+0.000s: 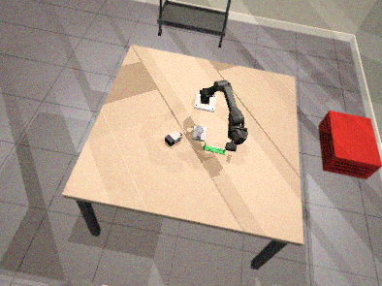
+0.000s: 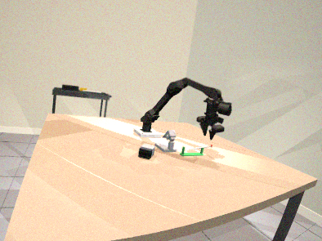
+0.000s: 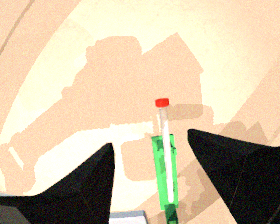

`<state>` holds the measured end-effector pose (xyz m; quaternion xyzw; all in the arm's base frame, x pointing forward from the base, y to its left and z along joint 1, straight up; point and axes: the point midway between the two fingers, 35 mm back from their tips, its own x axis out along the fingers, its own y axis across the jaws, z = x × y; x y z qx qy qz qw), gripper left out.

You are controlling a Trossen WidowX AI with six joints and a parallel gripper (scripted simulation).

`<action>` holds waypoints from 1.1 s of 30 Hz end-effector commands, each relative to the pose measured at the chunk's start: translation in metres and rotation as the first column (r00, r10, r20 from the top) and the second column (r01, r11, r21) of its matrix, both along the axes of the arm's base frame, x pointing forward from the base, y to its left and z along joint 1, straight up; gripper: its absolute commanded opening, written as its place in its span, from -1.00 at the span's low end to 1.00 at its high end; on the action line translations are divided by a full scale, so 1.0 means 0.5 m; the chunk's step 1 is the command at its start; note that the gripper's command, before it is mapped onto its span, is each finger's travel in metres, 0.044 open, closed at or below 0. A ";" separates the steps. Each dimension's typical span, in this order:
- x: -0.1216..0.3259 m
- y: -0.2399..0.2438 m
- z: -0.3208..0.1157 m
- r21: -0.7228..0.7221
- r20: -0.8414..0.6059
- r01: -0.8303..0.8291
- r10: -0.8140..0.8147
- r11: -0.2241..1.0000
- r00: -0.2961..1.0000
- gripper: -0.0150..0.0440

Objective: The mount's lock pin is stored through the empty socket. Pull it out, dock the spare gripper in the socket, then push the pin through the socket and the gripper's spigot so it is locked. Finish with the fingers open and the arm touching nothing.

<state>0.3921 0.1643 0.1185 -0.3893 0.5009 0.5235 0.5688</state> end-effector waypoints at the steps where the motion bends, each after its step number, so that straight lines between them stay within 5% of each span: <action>1: -0.001 -0.004 0.001 -0.003 0.000 0.000 0.000 1.000 1.000 0.54; 6: 0.003 -0.105 0.094 -0.056 0.094 0.004 0.002 0.998 0.996 0.12; 12: 0.003 -0.120 0.104 -0.066 0.107 0.005 0.002 0.998 0.994 0.12; 21: 0.010 -0.118 -0.028 -0.065 0.107 0.005 0.002 0.998 0.994 0.12; 33: 0.012 -0.118 -0.059 -0.065 0.107 0.005 0.002 0.998 0.994 0.12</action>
